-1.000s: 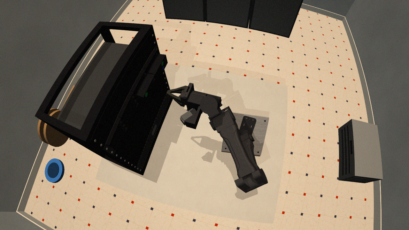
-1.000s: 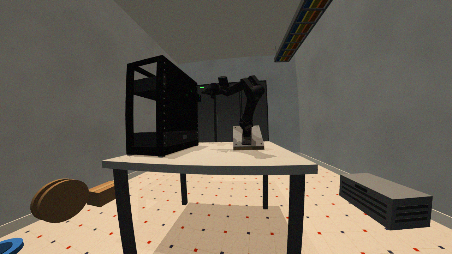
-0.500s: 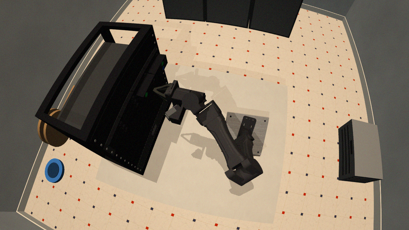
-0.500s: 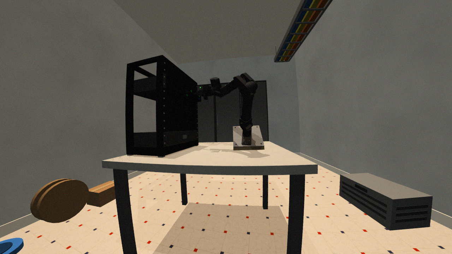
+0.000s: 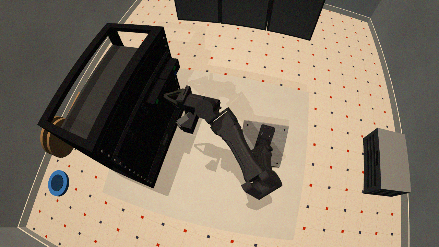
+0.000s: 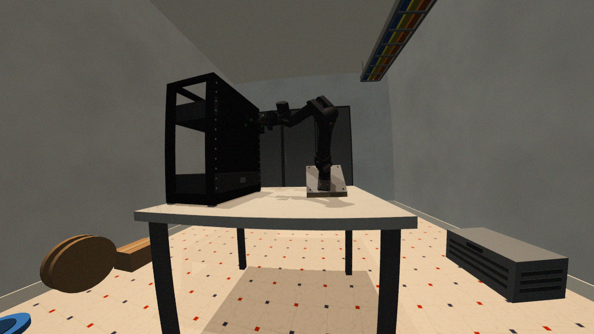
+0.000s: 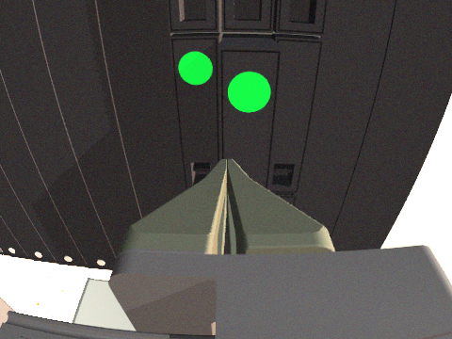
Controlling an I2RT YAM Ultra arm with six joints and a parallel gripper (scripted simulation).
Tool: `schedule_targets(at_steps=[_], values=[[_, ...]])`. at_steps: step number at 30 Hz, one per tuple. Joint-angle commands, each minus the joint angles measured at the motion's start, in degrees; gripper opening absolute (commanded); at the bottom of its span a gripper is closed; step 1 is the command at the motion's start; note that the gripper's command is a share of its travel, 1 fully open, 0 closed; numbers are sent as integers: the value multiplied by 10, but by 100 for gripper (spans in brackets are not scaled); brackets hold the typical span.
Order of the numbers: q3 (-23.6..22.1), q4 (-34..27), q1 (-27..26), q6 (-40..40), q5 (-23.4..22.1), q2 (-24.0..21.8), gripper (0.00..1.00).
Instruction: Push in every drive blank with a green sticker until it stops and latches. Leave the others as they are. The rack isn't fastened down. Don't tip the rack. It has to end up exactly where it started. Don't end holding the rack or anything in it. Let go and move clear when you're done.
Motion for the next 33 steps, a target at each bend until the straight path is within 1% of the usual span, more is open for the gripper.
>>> schedule_targets(at_steps=[1, 4, 19, 23, 26, 33], values=[[33, -14, -12, 8, 8, 10, 0], [43, -21, -13, 8, 7, 0, 0], [45, -23, -13, 8, 7, 1, 0], [49, -11, -10, 8, 10, 21, 0], [56, 0, 6, 9, 14, 33, 0], [58, -12, 2, 9, 15, 30, 0]])
